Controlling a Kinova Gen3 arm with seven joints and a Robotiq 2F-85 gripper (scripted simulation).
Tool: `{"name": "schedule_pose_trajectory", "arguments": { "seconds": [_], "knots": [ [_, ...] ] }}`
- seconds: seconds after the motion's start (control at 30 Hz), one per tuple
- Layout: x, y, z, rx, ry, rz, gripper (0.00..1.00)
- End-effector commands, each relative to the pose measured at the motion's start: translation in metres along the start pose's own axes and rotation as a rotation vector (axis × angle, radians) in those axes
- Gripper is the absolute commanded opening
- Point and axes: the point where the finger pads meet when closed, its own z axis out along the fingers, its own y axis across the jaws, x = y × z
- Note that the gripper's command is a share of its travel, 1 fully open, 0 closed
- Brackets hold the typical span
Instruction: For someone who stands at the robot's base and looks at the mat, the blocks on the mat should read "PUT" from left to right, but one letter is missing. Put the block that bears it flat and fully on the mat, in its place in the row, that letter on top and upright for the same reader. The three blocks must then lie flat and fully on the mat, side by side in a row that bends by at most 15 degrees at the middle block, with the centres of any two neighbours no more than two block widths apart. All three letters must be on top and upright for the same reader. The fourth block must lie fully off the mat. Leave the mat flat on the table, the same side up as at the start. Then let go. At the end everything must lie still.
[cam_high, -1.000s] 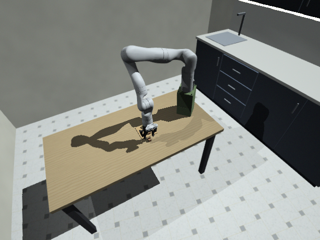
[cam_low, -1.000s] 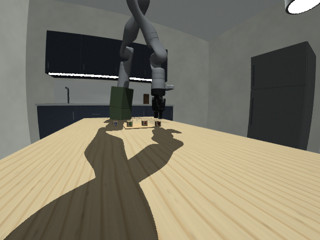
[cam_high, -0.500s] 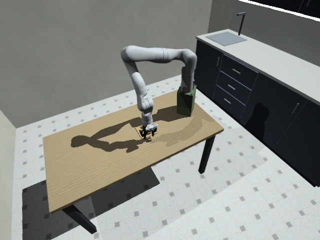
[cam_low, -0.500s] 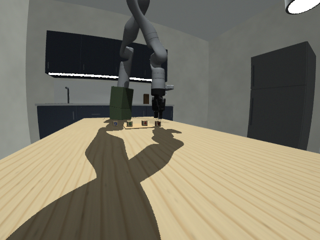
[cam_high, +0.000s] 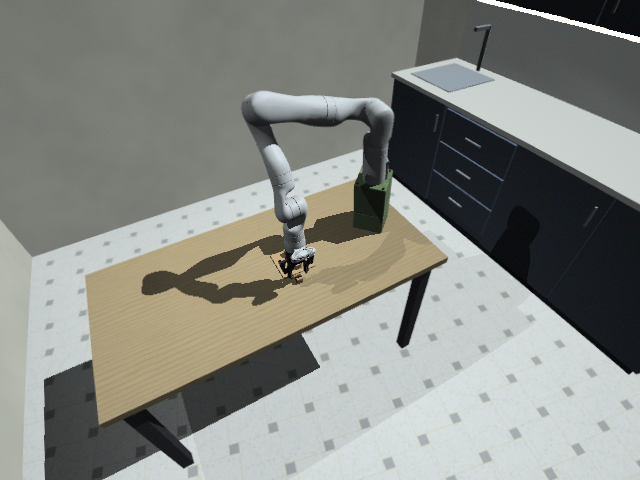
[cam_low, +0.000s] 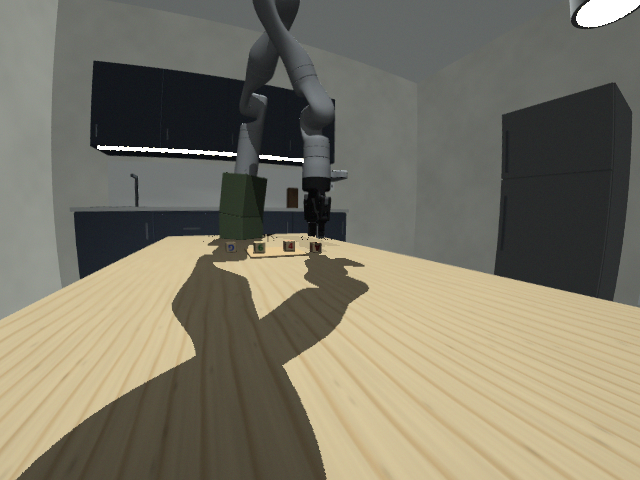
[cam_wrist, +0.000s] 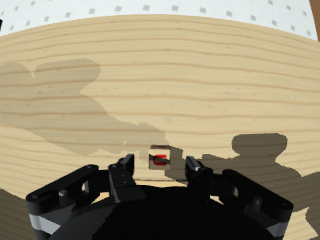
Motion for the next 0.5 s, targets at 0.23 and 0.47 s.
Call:
{"name": "schedule_pose_trajectory", "arguments": {
  "seconds": [0.23, 0.47],
  "knots": [
    [-0.0032, 0.0009, 0.0006, -0.002, -0.003, -0.001, 0.62],
    [-0.0034, 0.0000, 0.0006, -0.001, -0.003, 0.004, 0.62]
  ]
}}
